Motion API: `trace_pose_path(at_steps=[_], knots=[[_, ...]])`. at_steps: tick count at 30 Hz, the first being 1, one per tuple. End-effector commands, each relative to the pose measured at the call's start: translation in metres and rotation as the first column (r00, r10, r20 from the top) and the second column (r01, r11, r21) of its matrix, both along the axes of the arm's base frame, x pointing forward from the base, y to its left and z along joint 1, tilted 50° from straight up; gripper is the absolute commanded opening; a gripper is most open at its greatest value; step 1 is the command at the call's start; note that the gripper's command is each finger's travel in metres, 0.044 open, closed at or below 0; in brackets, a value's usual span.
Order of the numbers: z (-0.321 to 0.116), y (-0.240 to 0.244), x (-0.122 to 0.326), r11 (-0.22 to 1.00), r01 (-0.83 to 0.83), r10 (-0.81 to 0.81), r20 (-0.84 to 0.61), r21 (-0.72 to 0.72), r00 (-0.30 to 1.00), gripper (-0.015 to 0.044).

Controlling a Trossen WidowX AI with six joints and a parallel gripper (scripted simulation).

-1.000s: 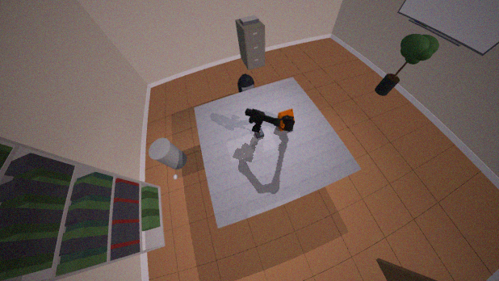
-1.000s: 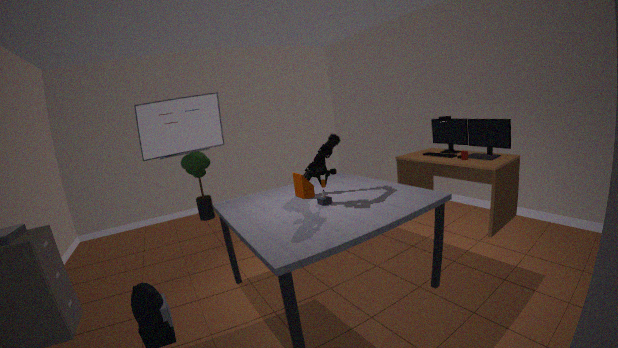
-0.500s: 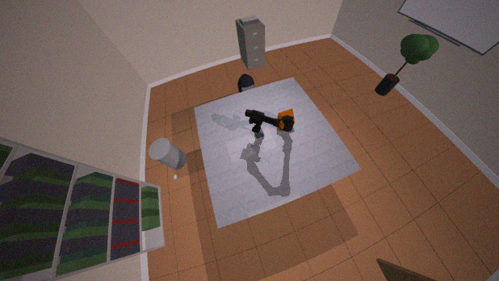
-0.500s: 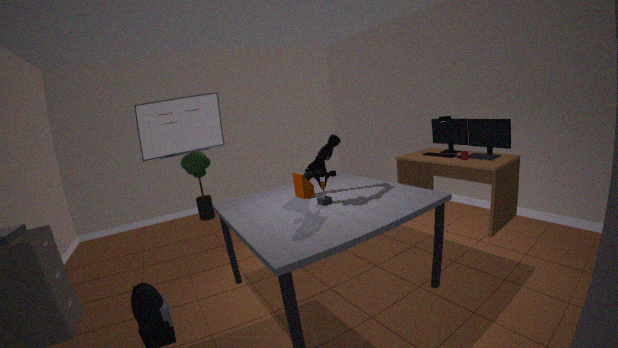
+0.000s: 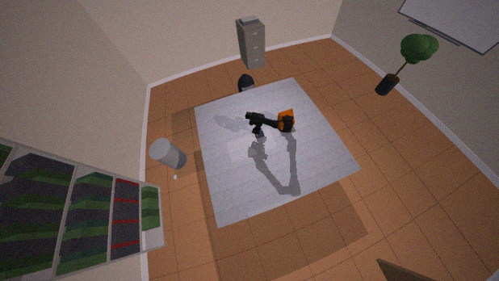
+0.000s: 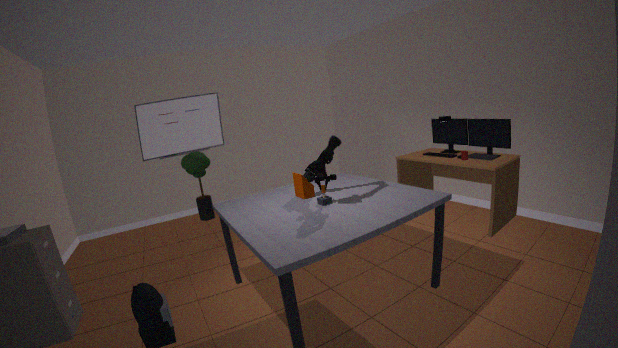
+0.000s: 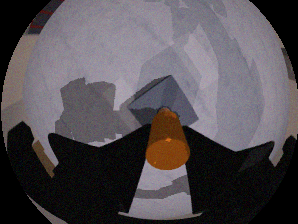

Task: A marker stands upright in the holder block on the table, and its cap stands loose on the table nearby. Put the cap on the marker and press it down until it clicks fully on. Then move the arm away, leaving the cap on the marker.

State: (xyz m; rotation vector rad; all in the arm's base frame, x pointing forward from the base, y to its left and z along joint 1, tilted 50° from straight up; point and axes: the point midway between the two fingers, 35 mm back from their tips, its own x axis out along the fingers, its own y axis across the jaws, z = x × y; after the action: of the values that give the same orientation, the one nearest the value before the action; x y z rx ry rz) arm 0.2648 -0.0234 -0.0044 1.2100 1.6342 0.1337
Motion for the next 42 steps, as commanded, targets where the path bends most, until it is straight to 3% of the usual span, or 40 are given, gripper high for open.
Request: trace_pose_path(at_steps=[1,23,39,42], knots=[[-0.0050,0.0069,-0.0001,1.000,0.003,-0.003,-0.004,0.010,1.000,0.0000],[-0.0123,0.0164,-0.0003,1.000,0.003,-0.003,-0.004,0.012,1.000,0.0000],[-0.0121,0.0157,-0.0005,1.000,-0.001,0.001,-0.002,0.007,1.000,0.0420],[-0.0108,0.0138,-0.0003,1.000,-0.001,0.001,-0.002,0.006,1.000,0.0440]])
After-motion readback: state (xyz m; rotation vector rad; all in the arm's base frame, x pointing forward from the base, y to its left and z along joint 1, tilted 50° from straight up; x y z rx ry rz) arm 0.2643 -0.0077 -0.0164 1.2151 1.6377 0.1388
